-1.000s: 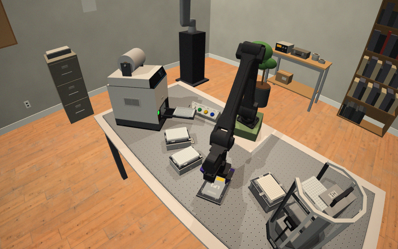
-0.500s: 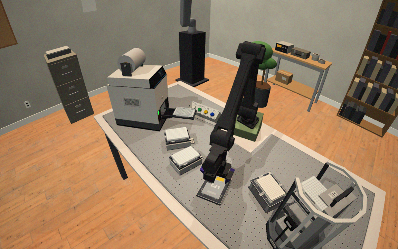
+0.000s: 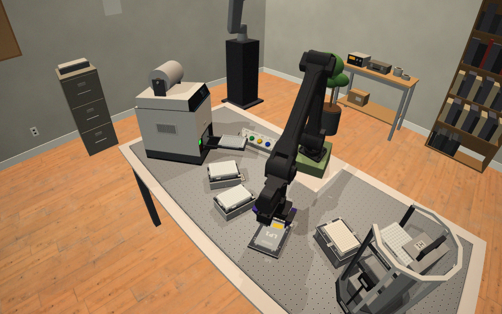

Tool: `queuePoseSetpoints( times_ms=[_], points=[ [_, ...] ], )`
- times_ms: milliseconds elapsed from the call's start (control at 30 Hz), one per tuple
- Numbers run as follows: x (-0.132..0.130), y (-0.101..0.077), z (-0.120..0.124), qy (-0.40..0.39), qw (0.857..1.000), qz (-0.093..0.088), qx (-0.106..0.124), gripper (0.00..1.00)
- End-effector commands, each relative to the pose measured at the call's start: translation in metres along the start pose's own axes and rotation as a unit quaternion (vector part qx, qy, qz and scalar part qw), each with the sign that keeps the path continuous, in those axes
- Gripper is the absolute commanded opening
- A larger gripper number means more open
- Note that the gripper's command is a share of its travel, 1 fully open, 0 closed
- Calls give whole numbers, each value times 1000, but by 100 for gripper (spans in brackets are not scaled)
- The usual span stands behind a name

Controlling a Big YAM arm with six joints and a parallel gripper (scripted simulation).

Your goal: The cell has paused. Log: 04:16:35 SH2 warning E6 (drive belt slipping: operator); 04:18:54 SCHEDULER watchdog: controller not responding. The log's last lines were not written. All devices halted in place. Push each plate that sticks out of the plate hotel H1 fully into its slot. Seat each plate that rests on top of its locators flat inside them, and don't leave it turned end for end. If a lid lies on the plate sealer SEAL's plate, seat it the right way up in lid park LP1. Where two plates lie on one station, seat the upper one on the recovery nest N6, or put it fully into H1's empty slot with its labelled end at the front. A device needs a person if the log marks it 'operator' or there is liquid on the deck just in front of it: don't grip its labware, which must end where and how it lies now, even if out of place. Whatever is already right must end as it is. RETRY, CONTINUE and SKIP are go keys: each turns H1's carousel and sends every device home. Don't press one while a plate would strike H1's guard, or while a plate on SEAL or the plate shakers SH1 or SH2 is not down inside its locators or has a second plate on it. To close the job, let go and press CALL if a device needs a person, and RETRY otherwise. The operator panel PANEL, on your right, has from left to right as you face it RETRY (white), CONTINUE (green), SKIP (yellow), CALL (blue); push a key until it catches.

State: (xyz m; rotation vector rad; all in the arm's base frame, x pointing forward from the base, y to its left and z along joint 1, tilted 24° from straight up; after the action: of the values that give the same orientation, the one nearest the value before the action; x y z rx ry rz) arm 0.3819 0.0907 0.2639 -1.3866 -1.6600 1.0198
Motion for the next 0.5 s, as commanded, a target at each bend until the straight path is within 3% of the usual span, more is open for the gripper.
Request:
queuePoseSetpoints(
  times_ms=[0, 133, 200, 233, 300, 467],
  points=[
    [0, -29, -19, 0, 1000, -1, -23, 100],
    [-1, -41, -19, 0, 1000, -1, -25, 100],
    [-1, -41, -19, 0, 1000, -1, -25, 100],
    [-1, -30, -19, 0, 1000, 0, -9, 100],
    [-1, -49, -19, 0, 1000, -1, -26, 100],
    [-1, -64, -19, 0, 1000, -1, -26, 100]
  ],
)
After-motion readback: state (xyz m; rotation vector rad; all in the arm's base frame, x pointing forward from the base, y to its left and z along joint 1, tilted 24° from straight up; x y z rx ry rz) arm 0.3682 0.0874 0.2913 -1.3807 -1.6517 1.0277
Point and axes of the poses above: the point where the finger pads meet when closed, its own y axis out along the fingers, its own x axis across the jaws, z = x × y, the point moved 9 cm from there along -y, back along the fingers, and after that the axes turned 8 degrees about y, right-handed, at the moved point
